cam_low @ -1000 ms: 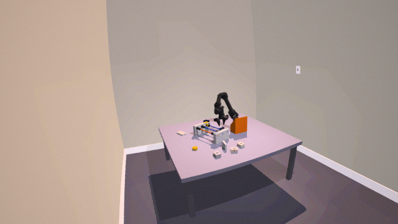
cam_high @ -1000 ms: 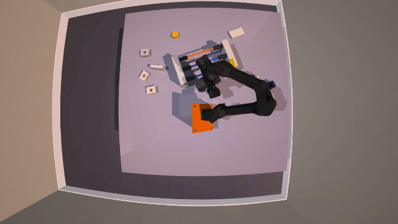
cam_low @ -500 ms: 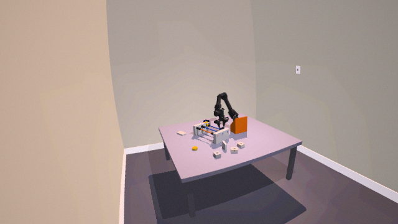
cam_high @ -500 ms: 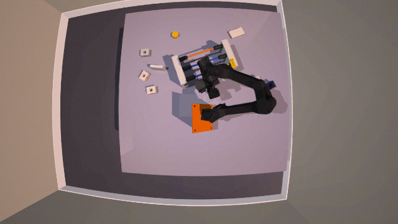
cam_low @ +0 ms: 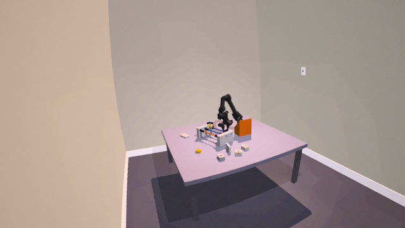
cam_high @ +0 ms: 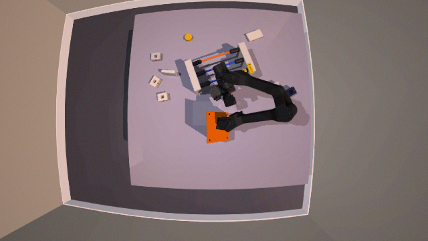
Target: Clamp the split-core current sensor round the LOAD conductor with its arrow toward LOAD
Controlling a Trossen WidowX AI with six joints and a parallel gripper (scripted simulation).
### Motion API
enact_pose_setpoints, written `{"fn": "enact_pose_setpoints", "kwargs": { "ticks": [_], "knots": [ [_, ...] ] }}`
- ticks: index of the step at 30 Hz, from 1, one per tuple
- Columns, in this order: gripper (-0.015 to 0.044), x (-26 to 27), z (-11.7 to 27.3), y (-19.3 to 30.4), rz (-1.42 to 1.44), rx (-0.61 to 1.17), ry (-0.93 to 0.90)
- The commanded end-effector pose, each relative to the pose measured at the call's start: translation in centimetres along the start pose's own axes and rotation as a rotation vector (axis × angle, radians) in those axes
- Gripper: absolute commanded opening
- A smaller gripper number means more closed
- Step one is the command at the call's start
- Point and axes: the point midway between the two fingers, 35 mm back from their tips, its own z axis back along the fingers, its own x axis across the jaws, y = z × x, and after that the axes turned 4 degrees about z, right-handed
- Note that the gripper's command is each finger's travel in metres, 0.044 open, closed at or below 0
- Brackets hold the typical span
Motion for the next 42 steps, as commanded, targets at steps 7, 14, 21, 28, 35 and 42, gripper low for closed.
{"fn": "enact_pose_setpoints", "kwargs": {
  "ticks": [7,14,21,28,35,42],
  "knots": [
    [0.022,0.0,0.0,0.0,-0.002,0.0,0.0],
    [0.0095,-0.3,0.8,0.0,0.0,-0.003,0.002],
    [0.0,-0.8,4.3,-0.2,0.005,-0.01,0.005],
    [0.0,-1.0,7.9,-0.2,0.008,-0.009,0.003],
    [0.0,-0.9,11.2,-0.2,0.009,-0.002,-0.001],
    [0.0,-1.1,11.8,-0.2,0.009,0.0,-0.002]
  ]
}}
